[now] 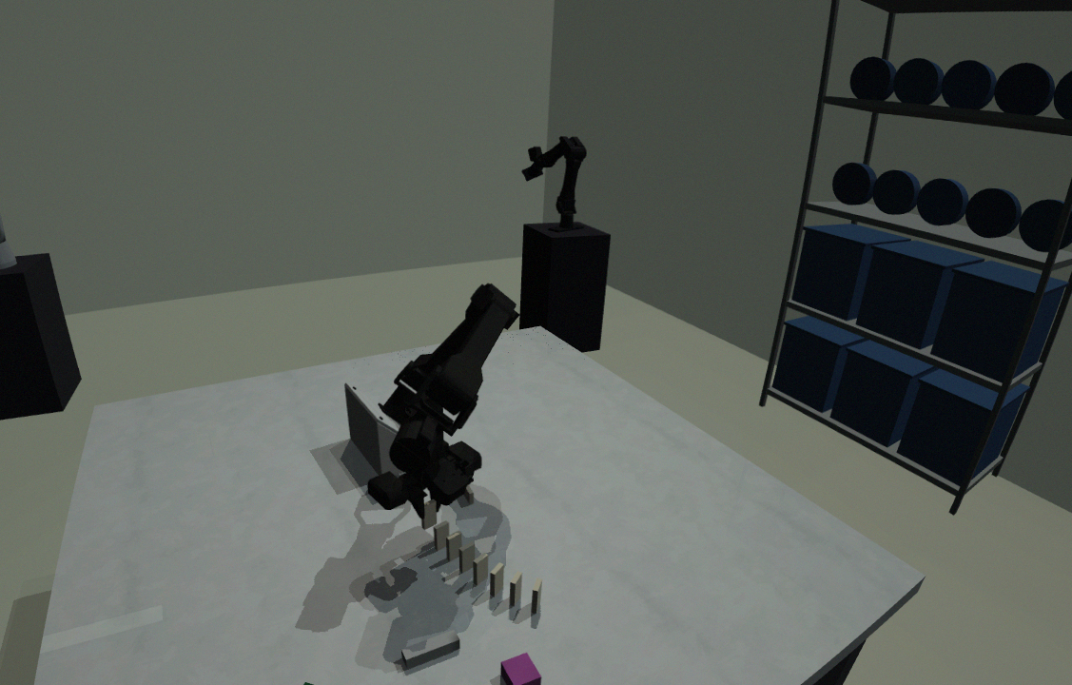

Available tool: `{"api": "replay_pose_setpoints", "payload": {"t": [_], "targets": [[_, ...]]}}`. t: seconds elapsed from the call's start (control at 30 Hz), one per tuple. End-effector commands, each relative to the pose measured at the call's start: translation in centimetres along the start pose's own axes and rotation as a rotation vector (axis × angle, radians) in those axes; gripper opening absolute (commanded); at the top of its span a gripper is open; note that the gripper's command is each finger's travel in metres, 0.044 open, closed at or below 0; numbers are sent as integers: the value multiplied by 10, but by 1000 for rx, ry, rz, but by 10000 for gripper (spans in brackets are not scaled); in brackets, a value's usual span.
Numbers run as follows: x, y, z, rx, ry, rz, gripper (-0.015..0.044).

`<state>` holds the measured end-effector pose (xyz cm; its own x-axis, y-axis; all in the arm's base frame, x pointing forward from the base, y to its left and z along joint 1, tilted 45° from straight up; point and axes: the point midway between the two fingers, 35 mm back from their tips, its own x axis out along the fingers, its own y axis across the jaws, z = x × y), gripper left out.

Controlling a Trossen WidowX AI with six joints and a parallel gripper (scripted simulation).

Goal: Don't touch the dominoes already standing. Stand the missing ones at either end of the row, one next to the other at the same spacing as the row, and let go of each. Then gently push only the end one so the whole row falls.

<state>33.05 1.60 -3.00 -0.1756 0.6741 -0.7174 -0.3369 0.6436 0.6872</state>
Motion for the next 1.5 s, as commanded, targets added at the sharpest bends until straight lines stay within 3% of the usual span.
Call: {"api": "replay_pose_setpoints", "payload": {"t": [0.0, 0.47, 0.87, 1.0, 1.3, 1.47], "targets": [[19, 4, -3, 3, 3, 8, 107], [25, 5, -5, 3, 3, 9, 107], [25, 5, -5, 3, 3, 9, 422], [23, 5, -4, 3, 3, 8, 440], [-97, 1, -3, 2, 6, 2, 440], [-107, 3, -5, 2, 7, 3, 440]]}}
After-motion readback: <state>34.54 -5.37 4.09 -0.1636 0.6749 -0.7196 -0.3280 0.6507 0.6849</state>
